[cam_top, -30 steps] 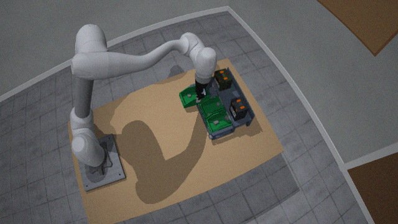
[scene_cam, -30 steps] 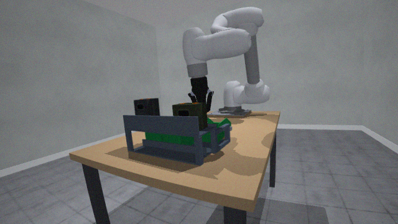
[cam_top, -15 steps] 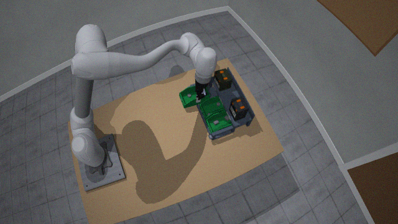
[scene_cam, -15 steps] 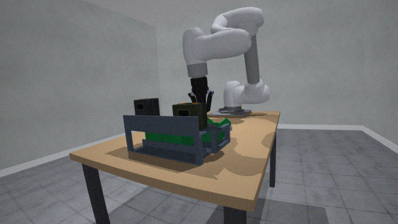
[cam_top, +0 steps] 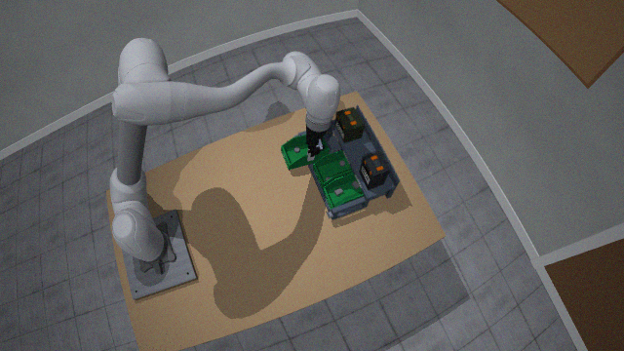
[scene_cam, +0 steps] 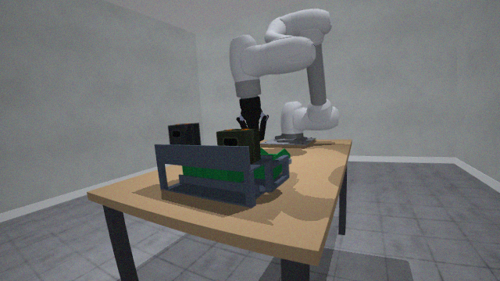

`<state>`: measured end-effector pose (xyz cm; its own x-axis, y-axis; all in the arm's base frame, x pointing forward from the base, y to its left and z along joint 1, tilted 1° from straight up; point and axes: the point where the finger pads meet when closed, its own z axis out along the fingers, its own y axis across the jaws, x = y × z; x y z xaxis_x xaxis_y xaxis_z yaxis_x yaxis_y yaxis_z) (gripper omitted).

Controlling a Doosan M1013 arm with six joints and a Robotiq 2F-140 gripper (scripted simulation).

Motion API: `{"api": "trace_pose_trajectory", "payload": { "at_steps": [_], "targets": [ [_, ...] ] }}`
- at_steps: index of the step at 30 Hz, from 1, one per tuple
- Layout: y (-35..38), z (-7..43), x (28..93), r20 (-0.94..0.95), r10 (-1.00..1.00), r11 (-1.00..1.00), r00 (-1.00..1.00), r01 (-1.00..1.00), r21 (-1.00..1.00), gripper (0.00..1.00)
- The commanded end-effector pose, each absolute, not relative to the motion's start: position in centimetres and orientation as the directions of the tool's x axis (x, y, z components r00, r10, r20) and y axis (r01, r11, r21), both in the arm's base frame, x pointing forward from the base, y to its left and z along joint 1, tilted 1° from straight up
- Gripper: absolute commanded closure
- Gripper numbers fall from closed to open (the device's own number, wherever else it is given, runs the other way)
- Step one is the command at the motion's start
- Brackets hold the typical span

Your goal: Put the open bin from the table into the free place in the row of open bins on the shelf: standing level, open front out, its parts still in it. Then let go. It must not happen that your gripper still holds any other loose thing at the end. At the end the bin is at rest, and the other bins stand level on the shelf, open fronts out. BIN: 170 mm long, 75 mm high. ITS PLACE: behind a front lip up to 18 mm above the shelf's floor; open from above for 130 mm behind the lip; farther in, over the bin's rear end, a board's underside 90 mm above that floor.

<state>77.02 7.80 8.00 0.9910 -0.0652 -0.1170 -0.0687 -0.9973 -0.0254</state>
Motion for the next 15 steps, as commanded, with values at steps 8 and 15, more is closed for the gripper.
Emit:
{"api": "trace_pose_trajectory", "payload": {
  "at_steps": [8, 15],
  "targets": [
    [7.81, 7.71, 77.02, -0.117, -0.065, -0.997, 0.991, -0.069, -0.026, 1.00],
    [7.82, 7.50, 77.03, -0.117, -0.065, -0.997, 0.991, -0.069, -0.026, 1.00]
  ]
}}
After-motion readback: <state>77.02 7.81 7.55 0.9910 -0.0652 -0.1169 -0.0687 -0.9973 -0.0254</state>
